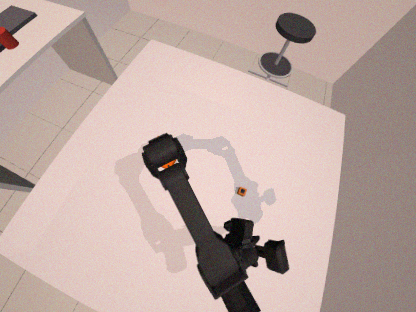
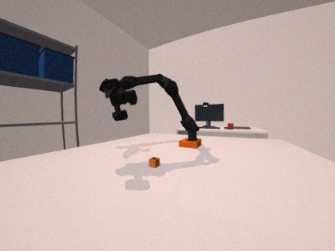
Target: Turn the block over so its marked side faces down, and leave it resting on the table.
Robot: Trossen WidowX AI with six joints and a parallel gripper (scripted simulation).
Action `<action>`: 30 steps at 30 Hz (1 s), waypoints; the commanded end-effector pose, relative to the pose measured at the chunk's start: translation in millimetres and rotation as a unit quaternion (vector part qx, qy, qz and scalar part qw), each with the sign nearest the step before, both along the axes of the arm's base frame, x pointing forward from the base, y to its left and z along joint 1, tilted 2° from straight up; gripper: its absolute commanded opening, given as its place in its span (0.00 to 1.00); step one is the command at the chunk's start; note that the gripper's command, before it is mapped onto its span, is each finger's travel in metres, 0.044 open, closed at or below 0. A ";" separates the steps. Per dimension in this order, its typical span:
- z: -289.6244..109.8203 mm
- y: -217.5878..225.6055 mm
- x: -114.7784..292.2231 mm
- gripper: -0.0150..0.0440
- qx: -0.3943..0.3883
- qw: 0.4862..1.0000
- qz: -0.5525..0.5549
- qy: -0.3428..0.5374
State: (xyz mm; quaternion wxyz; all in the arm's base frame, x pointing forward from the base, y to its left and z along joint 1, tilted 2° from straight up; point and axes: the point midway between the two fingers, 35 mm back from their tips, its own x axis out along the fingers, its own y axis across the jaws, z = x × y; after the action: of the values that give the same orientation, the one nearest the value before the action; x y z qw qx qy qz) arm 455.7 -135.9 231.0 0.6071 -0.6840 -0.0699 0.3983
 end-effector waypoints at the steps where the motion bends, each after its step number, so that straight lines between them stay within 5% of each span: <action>1: -1.1 1.6 0.3 0.98 0.004 1.000 -0.003 0.007; 8: -43.4 58.1 2.1 1.00 0.109 0.943 -0.154 0.274; 16: -88.8 111.3 -18.2 1.00 0.164 0.751 -0.412 0.490; 23: -112.1 137.4 -45.4 1.00 0.175 0.566 -0.617 0.518; 30: -121.3 147.4 -68.3 1.00 0.186 0.441 -0.743 0.468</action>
State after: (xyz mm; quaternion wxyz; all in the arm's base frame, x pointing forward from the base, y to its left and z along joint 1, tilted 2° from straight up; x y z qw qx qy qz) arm 430.7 -14.6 135.9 0.7662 -0.1965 0.5256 0.3131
